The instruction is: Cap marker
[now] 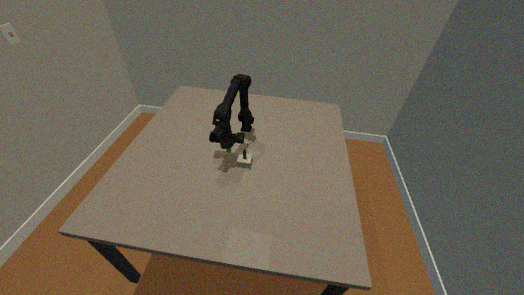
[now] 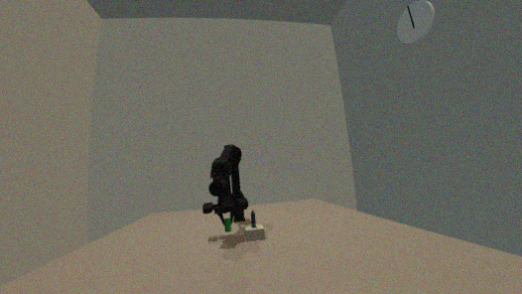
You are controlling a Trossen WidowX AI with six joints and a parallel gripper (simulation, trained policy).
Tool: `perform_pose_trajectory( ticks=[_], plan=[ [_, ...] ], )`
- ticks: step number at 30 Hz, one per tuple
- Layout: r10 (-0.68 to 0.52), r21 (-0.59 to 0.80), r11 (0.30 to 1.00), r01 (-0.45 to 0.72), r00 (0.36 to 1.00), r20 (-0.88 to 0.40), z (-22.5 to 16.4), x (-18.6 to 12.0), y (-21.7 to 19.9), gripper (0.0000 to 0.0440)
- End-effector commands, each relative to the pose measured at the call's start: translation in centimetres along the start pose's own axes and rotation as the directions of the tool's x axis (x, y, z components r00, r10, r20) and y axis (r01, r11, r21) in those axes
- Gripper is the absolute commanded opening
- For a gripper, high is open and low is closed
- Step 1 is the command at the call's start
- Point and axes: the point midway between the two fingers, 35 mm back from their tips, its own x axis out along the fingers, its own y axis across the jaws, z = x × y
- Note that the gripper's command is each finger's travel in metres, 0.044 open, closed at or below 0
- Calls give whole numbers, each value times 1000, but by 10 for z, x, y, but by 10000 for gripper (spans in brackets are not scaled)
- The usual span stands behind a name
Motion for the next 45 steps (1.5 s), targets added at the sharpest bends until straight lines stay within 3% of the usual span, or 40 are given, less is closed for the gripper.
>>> perform_pose_trajectory(
  ticks=[1,26,45],
  plan=[
    [-19,-9,1000,20,999,37,4,-13,-1,10],
    [-28,-16,999,31,984,179,30,-91,45,0],
    [-8,-29,999,13,986,164,44,-113,101,0]
  ],
)
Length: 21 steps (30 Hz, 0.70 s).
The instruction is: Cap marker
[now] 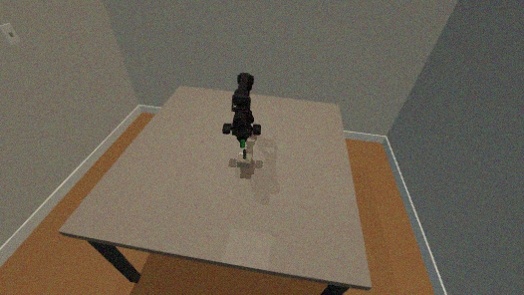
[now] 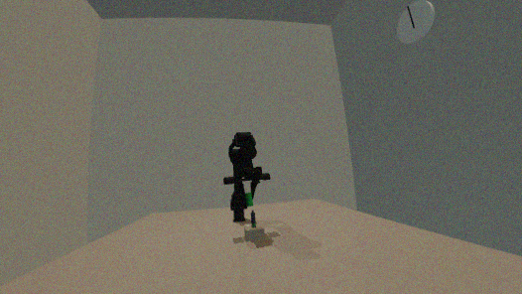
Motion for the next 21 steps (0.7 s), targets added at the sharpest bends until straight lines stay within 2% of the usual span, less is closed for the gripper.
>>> perform_pose_trajectory(
  ticks=[1,21],
  plan=[
    [3,7,1000,-3,1000,-8,2,-3,8,0],
    [-2,49,999,7,995,-100,-1,19,13,0]
  ],
)
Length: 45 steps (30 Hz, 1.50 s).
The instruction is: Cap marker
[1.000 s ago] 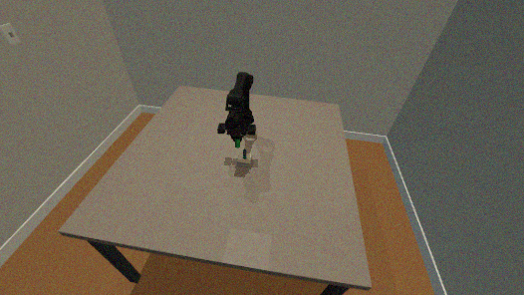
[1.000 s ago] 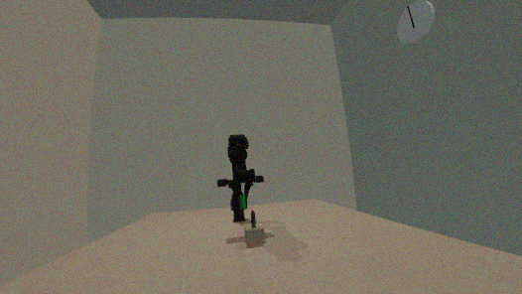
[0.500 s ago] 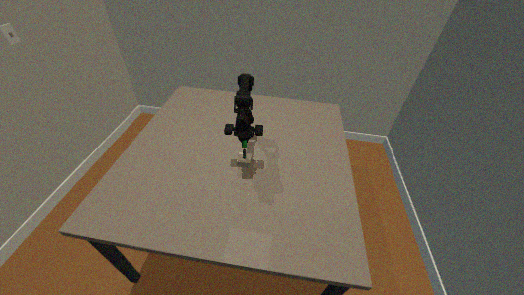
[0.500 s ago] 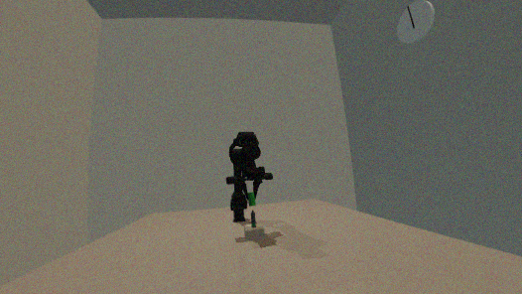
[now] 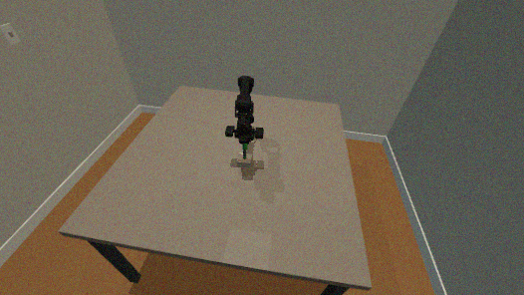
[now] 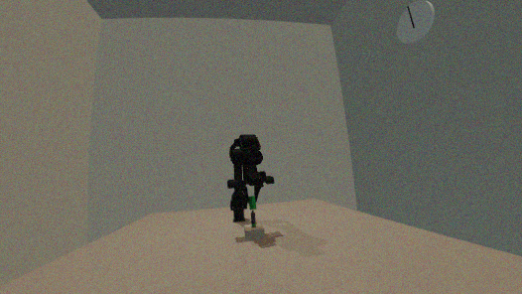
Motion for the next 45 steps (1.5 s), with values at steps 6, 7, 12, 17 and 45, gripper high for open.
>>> perform_pose_trajectory(
  ticks=[6,7,12,17,45],
  plan=[
    [1,25,1000,0,999,-35,-1,14,-2,0],
    [3,25,1000,-2,999,-39,-1,16,-2,0],
    [11,25,1000,-10,998,-55,0,28,-3,0],
    [16,19,1000,-15,997,-69,1,41,-4,0],
    [20,-27,999,-24,991,-131,-18,64,-5,326]
  ],
)
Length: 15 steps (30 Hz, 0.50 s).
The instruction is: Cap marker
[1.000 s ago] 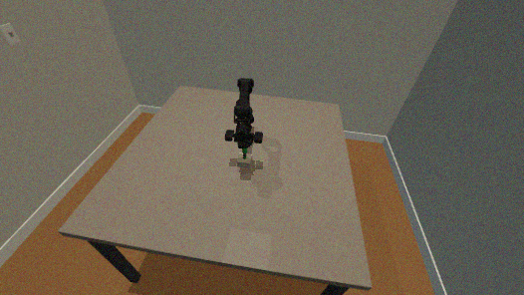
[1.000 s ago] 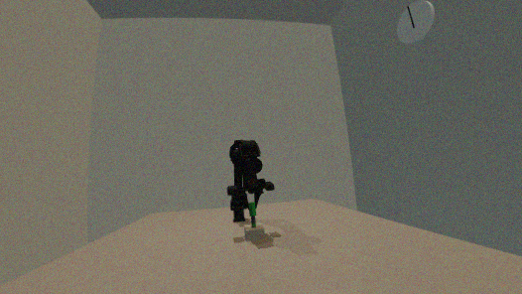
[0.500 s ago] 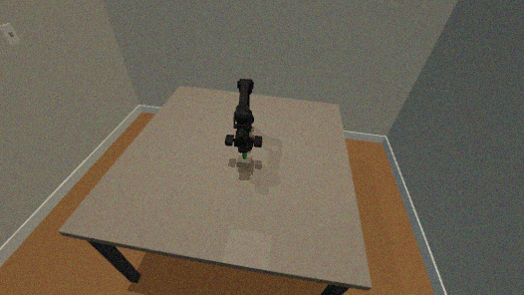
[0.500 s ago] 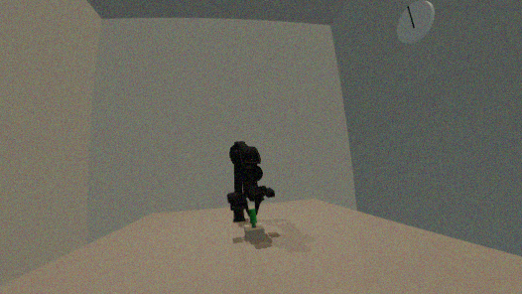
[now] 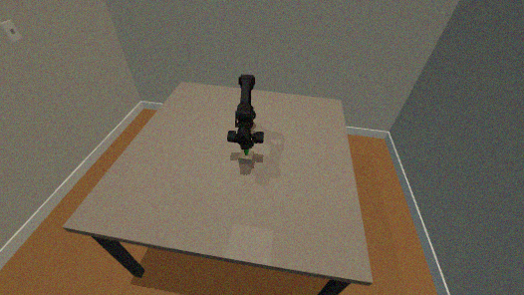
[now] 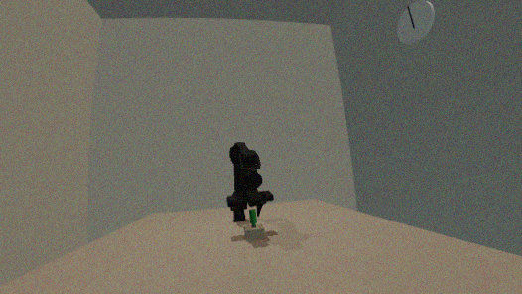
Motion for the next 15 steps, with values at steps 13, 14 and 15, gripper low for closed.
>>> perform_pose_trajectory(
  ticks=[13,14,15],
  plan=[
    [24,-23,999,-22,993,117,-2,-19,4,440],
    [26,-24,999,-23,991,129,-2,-22,5,440],
    [28,-25,999,-25,990,140,-1,-26,5,440]
  ],
)
